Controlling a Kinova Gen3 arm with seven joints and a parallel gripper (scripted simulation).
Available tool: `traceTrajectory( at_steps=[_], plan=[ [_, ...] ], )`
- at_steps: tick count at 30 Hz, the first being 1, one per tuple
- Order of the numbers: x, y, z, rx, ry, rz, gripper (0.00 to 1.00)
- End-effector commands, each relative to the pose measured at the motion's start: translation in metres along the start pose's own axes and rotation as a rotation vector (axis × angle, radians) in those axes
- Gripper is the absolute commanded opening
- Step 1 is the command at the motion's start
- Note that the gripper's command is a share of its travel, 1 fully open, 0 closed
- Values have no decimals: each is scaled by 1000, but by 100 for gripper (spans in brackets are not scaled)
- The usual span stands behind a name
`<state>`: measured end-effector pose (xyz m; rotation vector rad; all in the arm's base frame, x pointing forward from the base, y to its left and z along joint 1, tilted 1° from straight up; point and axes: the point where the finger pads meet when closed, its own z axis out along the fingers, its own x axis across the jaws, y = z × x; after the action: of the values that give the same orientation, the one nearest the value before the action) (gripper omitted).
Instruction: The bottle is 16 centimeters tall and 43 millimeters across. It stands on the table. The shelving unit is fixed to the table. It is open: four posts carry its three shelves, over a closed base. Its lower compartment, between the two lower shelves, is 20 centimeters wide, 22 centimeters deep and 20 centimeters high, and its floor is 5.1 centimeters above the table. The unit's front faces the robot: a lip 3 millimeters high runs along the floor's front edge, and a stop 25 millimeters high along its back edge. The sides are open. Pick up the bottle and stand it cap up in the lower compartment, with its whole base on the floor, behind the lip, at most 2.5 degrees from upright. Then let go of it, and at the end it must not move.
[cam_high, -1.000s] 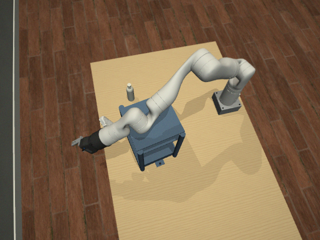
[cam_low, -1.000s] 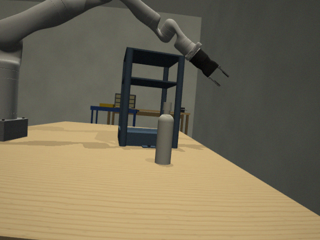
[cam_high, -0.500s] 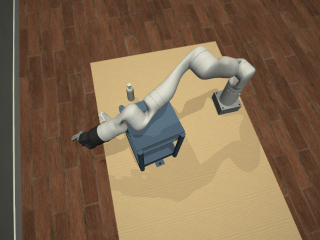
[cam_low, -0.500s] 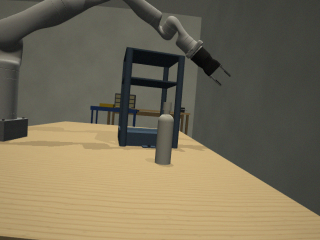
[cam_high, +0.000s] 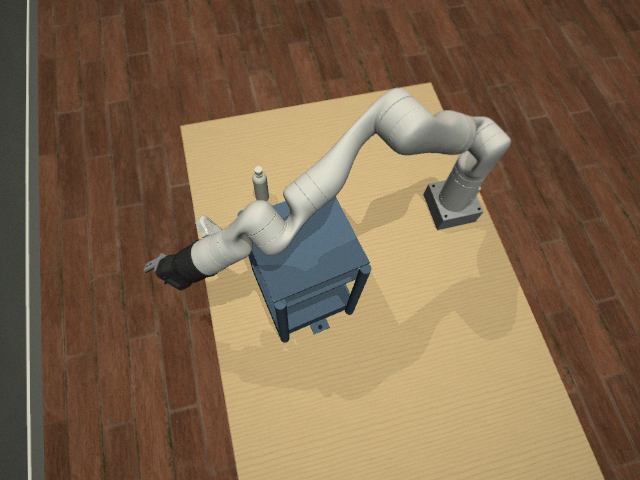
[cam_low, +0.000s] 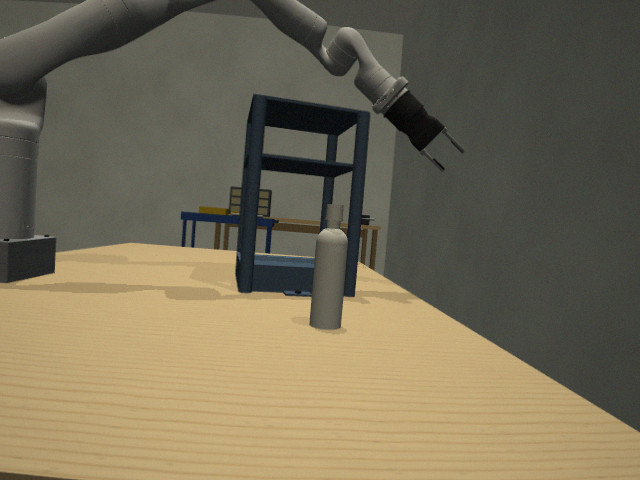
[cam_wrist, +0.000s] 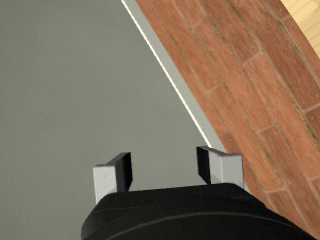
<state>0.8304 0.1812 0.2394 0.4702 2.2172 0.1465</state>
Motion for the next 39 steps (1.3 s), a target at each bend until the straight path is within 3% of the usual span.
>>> traceTrajectory(
  at_steps=[1, 16, 17, 28, 29, 39],
  plan=[
    [-10, -7, -3, 12, -1, 14, 100],
    [-11, -23, -2, 41, 16, 38, 100],
    [-17, -33, -4, 60, 23, 63, 100],
    [-14, -35, -3, 65, 28, 62, 100],
    [-20, -45, -5, 84, 36, 87, 100],
    [-22, -57, -6, 107, 49, 111, 100]
  ],
)
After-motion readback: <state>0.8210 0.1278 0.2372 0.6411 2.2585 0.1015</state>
